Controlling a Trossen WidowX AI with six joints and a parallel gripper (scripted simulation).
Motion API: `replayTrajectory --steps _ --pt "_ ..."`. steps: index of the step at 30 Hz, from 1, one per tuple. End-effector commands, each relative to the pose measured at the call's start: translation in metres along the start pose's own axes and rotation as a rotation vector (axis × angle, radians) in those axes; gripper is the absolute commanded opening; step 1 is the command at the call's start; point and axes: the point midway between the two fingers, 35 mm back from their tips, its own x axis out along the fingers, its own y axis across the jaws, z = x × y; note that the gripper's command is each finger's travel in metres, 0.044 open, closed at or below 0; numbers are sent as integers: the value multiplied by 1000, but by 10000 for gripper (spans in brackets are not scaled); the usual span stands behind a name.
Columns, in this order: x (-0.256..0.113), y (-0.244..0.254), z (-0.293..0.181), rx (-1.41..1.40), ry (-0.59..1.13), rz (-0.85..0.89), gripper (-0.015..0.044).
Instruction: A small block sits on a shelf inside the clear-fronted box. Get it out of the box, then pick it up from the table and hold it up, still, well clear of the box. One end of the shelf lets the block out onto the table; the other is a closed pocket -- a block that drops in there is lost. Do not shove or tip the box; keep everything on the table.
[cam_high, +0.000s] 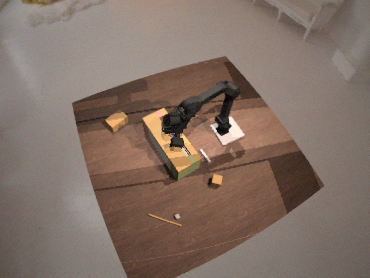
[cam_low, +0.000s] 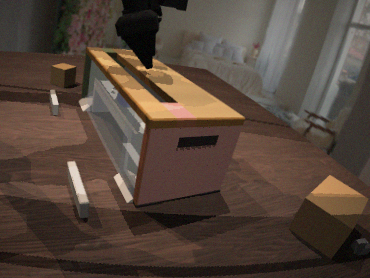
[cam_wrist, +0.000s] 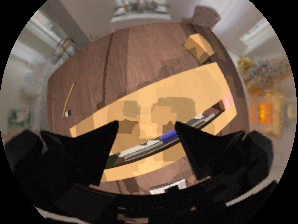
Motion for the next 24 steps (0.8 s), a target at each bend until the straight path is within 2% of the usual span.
replayTrajectory --steps 1,8,24 --pt "-23 -57 -11 651 321 -27 400" --pt "-36 -100 -27 1109 556 -93 400" --pt "-37 -101 -27 1124 563 -95 400"
